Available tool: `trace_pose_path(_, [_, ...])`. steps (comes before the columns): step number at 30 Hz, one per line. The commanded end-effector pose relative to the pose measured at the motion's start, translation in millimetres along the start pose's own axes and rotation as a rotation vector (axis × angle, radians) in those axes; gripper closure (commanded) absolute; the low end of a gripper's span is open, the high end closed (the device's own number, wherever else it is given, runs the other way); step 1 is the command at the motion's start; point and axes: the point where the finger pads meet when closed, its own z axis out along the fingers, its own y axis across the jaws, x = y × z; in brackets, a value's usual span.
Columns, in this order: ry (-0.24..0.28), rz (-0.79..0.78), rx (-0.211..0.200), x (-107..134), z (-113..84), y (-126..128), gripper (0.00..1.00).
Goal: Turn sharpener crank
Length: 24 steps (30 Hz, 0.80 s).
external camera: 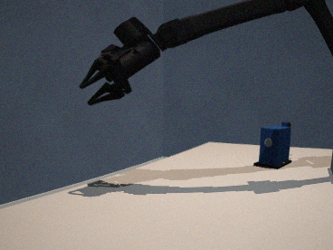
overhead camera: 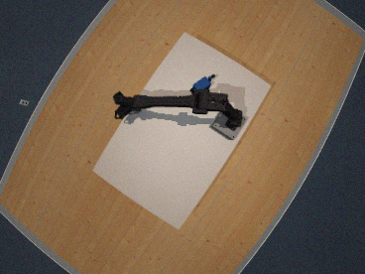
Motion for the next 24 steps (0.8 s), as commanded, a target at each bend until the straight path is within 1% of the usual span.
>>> trace_pose_path(1, [0.019, 0.032, 0.038, -2.9, 0.6, -37.4, 0.49])
trace_pose_path(2, [0.018, 0.028, 0.037, -5.4, -2.6, -40.4, 0.49])
trace_pose_path(4, [-0.004, 0.013, 0.015, -20.0, -23.2, -27.2, 0.49])
trace_pose_path(6, [-0.004, 0.013, 0.015, -20.0, -23.2, -27.2, 0.49])
trace_pose_path(7, [-0.033, -0.007, -0.012, -37.9, -35.4, -9.3, 0.49])
trace_pose_path(9, [-0.035, 0.078, 0.049, -31.7, -38.7, -29.0, 0.49])
trace_pose_path(10, [-0.034, 0.099, 0.066, -28.1, -38.7, -28.3, 0.49])
trace_pose_path(11, [-0.049, 0.112, 0.07, -34.4, -41.8, -19.4, 0.49])
trace_pose_path(12, [-0.045, 0.137, 0.096, -31.1, -44.6, -35.0, 0.49])
trace_pose_path(13, [-0.051, 0.144, 0.101, -37.1, -50.7, -44.8, 0.49])
trace_pose_path(14, [-0.046, 0.144, 0.097, -38.0, -53.6, -47.5, 0.49])
trace_pose_path(15, [-0.041, 0.148, 0.102, -37.7, -53.3, -55.5, 0.49])
trace_pose_path(16, [-0.018, 0.164, 0.125, -29.3, -41.3, -79.4, 0.49])
trace_pose_path(18, [-0.013, 0.144, 0.128, -31.4, -45.6, -89.1, 0.49])
trace_pose_path(19, [-0.018, 0.141, 0.124, -35.1, -51.5, -88.7, 0.49])
trace_pose_path(21, [-0.043, 0.123, 0.1, -49.3, -73.8, -74.0, 0.49])
trace_pose_path(23, [-0.043, 0.123, 0.1, -49.3, -73.8, -74.0, 0.49])
trace_pose_path(24, [-0.095, 0.143, 0.087, -75.4, -85.0, -52.2, 0.49])
